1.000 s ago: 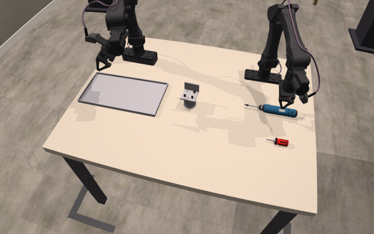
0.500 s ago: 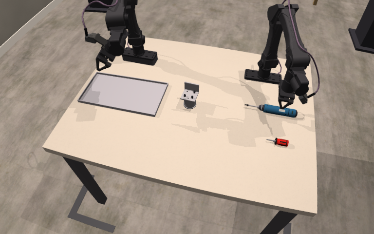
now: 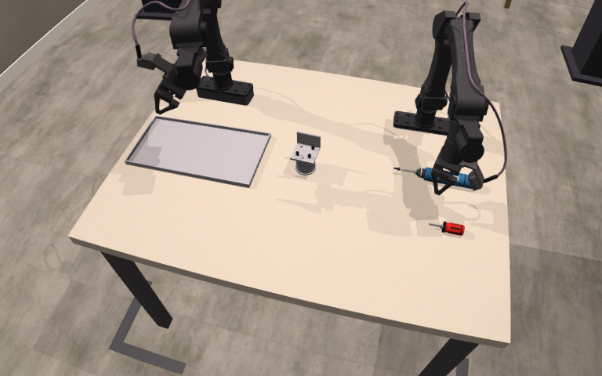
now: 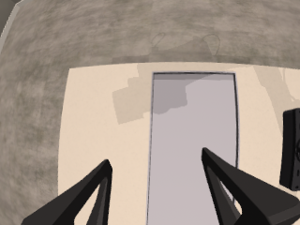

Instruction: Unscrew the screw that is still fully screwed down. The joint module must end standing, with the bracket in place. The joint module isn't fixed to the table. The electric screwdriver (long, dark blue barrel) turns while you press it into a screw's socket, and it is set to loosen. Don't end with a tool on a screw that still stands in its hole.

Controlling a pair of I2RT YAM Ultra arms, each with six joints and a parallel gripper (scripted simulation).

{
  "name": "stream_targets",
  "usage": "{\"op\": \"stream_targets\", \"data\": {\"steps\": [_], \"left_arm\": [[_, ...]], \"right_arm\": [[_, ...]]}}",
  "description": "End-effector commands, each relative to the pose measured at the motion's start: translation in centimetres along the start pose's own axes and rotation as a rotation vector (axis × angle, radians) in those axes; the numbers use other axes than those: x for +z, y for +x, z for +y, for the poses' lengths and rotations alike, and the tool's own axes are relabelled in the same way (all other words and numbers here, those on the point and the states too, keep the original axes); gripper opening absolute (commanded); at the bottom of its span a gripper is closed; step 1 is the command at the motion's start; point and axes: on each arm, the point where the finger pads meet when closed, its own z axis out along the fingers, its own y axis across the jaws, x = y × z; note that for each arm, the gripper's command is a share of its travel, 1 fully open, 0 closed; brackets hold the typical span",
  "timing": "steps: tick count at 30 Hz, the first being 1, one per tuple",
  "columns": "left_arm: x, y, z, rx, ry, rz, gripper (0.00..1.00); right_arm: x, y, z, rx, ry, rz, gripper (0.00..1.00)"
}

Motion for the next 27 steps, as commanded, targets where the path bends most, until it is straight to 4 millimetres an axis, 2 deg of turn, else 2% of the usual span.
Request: {"op": "stream_targets", "data": {"steps": [1, 12, 17, 18, 27], "left_arm": [[-0.3, 0.2, -2.8, 0.057, 0.078, -0.004, 0.65], [-0.2, 4.6, -12.3, 0.311, 0.322, 0.04, 0.65], [-0.2, 3.8, -12.2, 0.295, 0.322, 0.033, 0.65], [-0.3, 5.3, -13.0, 0.335, 0.345, 0.045, 0.65], [-1.2, 11.1, -19.6, 0.549, 0.548, 0.091, 0.65]], "right_arm": [[0.2, -0.8, -0.4, 0.004, 0.015, -0.032, 0.86], [0.2, -0.8, -0.4, 0.004, 0.015, -0.032, 0.86], [0.2, -0.8, -0.4, 0.004, 0.015, -0.032, 0.86], [0.2, -0.8, -0.4, 0.004, 0.015, -0.032, 0.86], [0.2, -0.8, -0.4, 0.004, 0.015, -0.032, 0.86]]}}
